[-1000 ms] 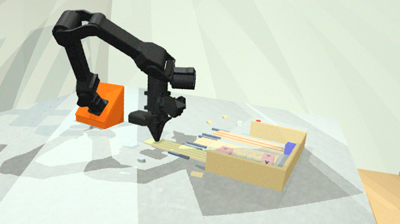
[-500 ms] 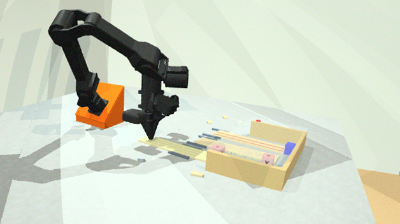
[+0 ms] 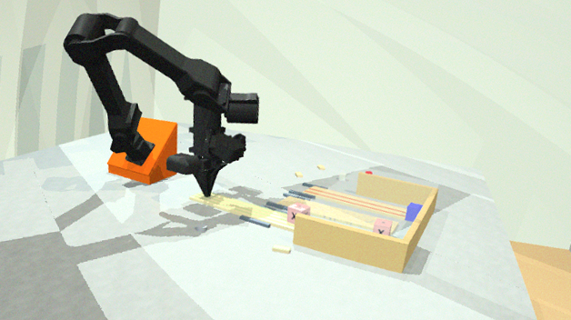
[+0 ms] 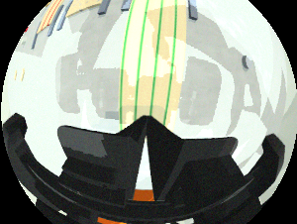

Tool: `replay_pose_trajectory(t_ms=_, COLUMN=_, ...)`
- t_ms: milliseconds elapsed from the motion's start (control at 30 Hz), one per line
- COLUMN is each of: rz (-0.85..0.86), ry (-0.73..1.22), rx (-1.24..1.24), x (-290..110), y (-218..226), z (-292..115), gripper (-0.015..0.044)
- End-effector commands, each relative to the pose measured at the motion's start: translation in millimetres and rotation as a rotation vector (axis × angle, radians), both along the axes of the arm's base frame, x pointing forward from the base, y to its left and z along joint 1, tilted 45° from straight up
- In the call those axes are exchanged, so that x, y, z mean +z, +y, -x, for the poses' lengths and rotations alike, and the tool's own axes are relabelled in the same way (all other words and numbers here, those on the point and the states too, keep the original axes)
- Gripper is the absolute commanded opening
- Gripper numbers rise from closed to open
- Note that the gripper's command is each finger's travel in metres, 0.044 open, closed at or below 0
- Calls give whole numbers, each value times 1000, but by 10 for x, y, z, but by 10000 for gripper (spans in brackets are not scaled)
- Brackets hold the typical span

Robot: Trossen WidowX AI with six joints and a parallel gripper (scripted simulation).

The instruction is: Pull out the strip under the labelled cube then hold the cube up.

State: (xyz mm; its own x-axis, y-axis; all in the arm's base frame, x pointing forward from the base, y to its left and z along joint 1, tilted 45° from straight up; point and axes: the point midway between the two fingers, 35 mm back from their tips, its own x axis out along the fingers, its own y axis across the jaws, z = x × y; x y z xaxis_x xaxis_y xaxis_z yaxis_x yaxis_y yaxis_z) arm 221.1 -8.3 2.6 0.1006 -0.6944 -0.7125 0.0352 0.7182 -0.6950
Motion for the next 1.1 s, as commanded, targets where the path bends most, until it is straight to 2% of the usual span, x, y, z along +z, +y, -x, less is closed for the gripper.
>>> replay_pose_trajectory(t_ms=0, rz=2, ry=19, rx=-13, x=-37, y=-38, z=124, gripper=0)
replay_pose_trajectory(t_ms=567, rz=2, ry=20, rx=-13, x=-47, y=-43, z=249, gripper=0)
replay_pose_trajectory(t_ms=733, rz=0, ry=19, rx=-12, x=254, y=272, z=199, gripper=0)
replay_pose_trajectory(t_ms=867, rz=0, ry=20, rx=-13, x=272, y=288, z=202, gripper=0)
replay_pose_trajectory(t_ms=1067, rz=-9, ry=-56, rx=-89, x=276, y=302, z=-69, gripper=157)
